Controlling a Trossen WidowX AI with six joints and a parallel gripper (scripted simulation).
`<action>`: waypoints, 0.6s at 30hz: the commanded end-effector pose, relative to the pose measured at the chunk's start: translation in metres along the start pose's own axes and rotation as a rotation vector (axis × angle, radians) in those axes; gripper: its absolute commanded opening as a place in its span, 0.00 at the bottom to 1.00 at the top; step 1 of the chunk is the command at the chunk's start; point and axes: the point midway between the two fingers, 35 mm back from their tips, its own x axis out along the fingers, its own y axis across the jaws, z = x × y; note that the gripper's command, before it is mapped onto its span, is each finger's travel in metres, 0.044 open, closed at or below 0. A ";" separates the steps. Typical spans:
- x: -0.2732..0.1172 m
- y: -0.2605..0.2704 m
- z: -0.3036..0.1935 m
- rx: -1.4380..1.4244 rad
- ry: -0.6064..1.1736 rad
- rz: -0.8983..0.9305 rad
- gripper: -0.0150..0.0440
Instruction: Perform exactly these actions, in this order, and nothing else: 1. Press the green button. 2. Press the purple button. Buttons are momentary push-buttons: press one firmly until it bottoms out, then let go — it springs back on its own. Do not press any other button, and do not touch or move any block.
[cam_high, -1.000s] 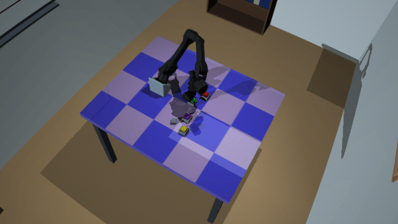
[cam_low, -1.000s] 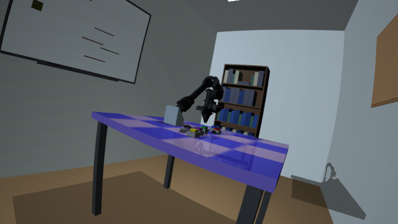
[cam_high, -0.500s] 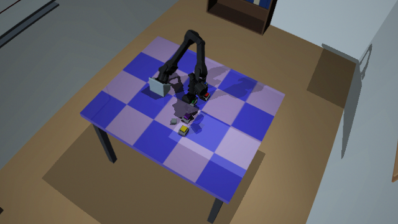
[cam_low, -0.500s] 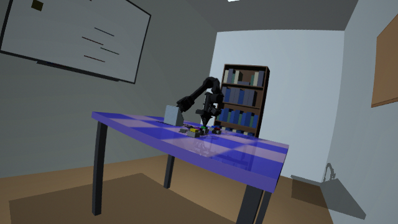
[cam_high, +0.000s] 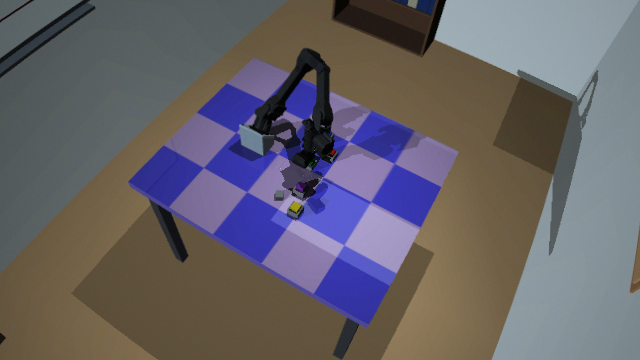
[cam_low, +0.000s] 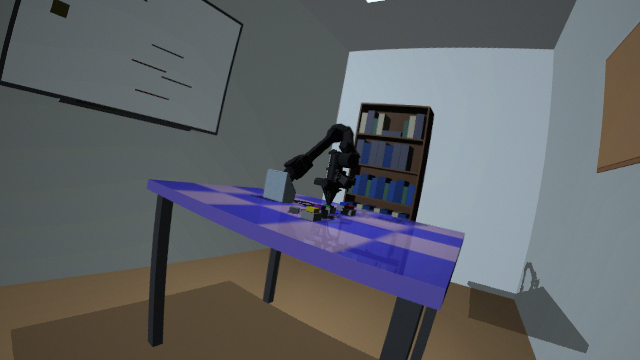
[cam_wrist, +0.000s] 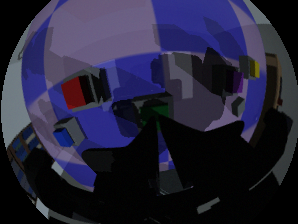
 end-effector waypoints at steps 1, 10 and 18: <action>0.001 0.001 0.000 0.001 0.002 0.006 0.29; -0.031 0.001 0.000 0.001 0.002 0.004 0.29; -0.072 -0.001 0.002 0.002 0.002 0.000 0.29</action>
